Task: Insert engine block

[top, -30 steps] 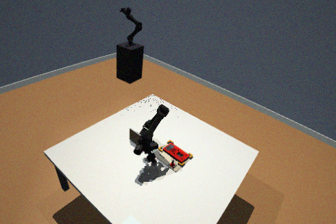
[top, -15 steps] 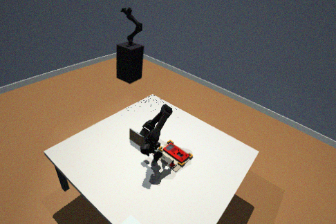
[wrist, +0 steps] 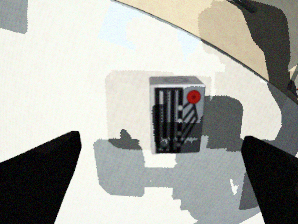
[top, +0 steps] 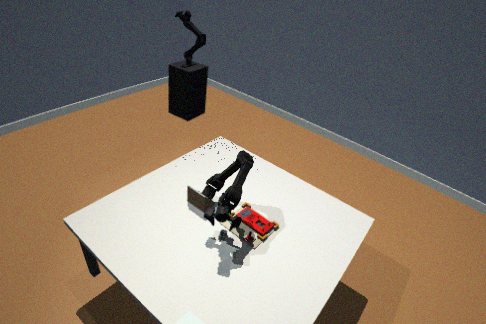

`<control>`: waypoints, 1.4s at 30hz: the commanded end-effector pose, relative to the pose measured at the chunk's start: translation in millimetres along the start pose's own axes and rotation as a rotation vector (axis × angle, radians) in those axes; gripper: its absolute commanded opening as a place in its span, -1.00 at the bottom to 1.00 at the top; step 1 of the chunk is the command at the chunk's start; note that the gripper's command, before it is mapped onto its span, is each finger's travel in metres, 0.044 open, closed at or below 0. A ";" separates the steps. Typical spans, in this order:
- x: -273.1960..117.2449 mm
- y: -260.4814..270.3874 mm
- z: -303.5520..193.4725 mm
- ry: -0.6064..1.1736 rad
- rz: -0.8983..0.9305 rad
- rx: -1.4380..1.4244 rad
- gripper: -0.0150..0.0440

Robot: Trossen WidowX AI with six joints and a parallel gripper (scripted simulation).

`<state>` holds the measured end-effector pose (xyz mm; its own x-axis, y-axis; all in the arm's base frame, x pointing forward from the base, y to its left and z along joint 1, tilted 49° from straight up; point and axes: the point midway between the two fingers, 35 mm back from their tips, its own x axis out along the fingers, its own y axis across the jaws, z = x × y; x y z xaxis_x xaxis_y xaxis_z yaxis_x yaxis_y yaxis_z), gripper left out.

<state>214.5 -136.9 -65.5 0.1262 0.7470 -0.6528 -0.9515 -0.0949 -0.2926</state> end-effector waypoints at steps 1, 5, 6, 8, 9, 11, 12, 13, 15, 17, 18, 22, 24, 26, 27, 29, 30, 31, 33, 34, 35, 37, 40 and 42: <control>-3.2 -2.0 -0.9 0.013 0.027 -0.054 1.00; -3.2 -4.4 -1.0 0.013 0.027 -0.054 1.00; -3.0 -10.3 -1.0 0.013 0.027 -0.054 1.00; -2.9 -12.6 -1.0 0.013 0.027 -0.054 1.00; -2.9 -12.6 -1.0 0.013 0.027 -0.054 1.00; -1.7 -12.6 -1.0 0.013 0.027 -0.054 1.00; 2.0 -12.6 -1.1 0.012 0.027 -0.054 1.00; 7.4 -12.5 -1.1 0.012 0.026 -0.054 1.00; 12.2 -12.3 -1.0 0.012 0.026 -0.055 1.00; 12.2 -12.3 -1.0 0.012 0.026 -0.055 1.00; 12.5 -12.3 -1.1 0.012 0.026 -0.055 1.00; 17.8 -12.3 -1.2 0.012 0.026 -0.055 1.00; 21.1 -12.3 -1.3 0.012 0.026 -0.055 1.00; 24.3 -12.2 -1.4 0.012 0.026 -0.055 1.00; 25.9 -12.2 -1.4 0.012 0.026 -0.055 1.00; 29.1 -12.1 -1.3 0.012 0.026 -0.055 1.00; 30.7 -12.0 -1.3 0.012 0.026 -0.055 1.00; 32.4 -12.0 -1.3 0.012 0.026 -0.055 1.00; 35.6 -11.8 -1.2 0.011 0.026 -0.055 1.00; 37.1 -11.8 -1.2 0.011 0.026 -0.055 1.00; 38.4 -11.7 -1.1 0.011 0.026 -0.055 1.00; 39.4 -11.6 -1.1 0.011 0.025 -0.055 1.00; 39.4 -11.6 -1.1 0.011 0.025 -0.055 0.73; 39.4 -11.6 -1.1 0.011 0.025 -0.055 0.56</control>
<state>232.1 -109.7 -87.7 0.1056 0.7326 -0.6724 -0.9351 -0.1568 -0.3178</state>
